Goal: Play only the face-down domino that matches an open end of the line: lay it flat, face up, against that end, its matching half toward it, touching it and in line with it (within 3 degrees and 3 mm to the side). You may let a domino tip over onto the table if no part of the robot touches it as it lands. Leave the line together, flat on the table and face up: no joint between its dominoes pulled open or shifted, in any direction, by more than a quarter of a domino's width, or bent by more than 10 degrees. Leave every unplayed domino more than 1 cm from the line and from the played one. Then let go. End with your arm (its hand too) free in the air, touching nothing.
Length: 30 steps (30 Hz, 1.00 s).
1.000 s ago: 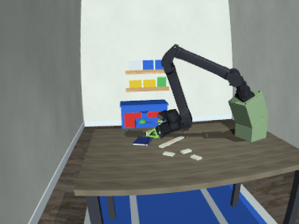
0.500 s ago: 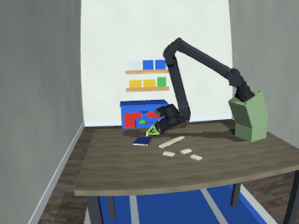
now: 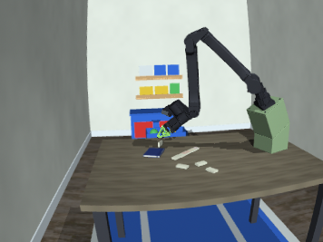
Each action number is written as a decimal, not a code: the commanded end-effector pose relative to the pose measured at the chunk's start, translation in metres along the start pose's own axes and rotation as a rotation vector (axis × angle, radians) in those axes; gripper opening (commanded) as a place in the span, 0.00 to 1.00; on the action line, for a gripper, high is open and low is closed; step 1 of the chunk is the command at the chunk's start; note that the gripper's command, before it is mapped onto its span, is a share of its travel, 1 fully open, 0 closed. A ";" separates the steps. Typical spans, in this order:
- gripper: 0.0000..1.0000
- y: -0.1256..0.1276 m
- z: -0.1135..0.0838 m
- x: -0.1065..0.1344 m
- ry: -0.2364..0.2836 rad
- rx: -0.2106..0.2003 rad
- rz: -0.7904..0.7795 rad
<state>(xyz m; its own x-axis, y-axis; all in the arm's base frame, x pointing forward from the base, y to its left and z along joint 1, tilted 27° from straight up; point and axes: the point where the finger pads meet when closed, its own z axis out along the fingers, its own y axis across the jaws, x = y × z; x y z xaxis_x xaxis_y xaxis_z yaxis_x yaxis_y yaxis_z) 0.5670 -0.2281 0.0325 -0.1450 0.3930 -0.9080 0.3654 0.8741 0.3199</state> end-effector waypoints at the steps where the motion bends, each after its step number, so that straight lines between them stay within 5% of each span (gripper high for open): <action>1: 0.72 -0.004 0.000 -0.003 0.003 0.007 -0.013; 11: 0.72 -0.006 -0.035 -0.045 0.446 0.003 -0.022; 18: 0.72 -0.007 -0.035 -0.055 0.446 0.003 -0.022; 28: 0.72 -0.006 -0.051 -0.087 0.888 -0.010 -0.057; 30: 0.72 -0.006 -0.051 -0.087 0.888 -0.010 -0.057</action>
<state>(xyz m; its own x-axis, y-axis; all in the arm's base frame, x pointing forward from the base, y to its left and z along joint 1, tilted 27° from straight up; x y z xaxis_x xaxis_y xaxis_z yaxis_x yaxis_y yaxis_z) 0.5187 -0.2315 0.0975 -0.7939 0.4821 -0.3705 0.3778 0.8686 0.3208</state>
